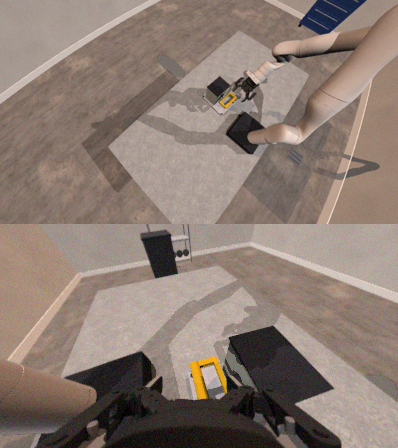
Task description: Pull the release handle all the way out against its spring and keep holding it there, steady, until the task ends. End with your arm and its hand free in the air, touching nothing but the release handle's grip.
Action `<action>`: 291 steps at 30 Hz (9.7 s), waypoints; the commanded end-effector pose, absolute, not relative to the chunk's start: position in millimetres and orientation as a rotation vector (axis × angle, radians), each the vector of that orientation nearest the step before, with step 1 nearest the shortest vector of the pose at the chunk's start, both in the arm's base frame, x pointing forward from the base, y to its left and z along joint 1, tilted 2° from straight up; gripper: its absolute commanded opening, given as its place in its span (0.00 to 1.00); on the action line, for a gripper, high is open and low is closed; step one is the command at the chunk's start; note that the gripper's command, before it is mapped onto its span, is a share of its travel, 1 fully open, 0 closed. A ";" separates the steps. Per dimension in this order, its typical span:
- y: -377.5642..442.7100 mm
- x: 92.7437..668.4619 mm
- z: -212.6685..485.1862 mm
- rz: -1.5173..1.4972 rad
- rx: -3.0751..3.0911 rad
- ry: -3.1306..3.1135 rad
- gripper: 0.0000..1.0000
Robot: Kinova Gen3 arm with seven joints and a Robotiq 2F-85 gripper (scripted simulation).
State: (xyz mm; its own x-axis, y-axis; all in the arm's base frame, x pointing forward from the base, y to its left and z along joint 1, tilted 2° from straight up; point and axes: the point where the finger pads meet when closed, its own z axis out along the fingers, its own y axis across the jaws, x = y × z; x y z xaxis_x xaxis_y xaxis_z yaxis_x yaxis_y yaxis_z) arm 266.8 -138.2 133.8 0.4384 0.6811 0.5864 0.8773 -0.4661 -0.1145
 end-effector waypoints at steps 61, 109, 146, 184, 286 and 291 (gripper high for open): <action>-122.4 251.9 117.0 -0.239 -2.344 -1.568 1.00; -124.9 254.7 115.1 -0.094 -2.386 -1.694 1.00; -126.4 261.3 116.5 -0.024 -2.415 -1.783 1.00; -126.5 270.6 119.5 0.023 -2.440 -1.872 1.00; -125.7 277.1 121.9 0.040 -2.453 -1.924 0.49; -125.7 277.1 121.9 0.040 -2.453 -1.924 0.49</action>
State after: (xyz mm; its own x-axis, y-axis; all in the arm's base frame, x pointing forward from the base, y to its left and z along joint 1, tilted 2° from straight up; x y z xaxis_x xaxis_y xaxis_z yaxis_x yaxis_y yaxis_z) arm 276.7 -125.5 121.5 0.2380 0.9712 -0.0053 0.9706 -0.2381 -0.0355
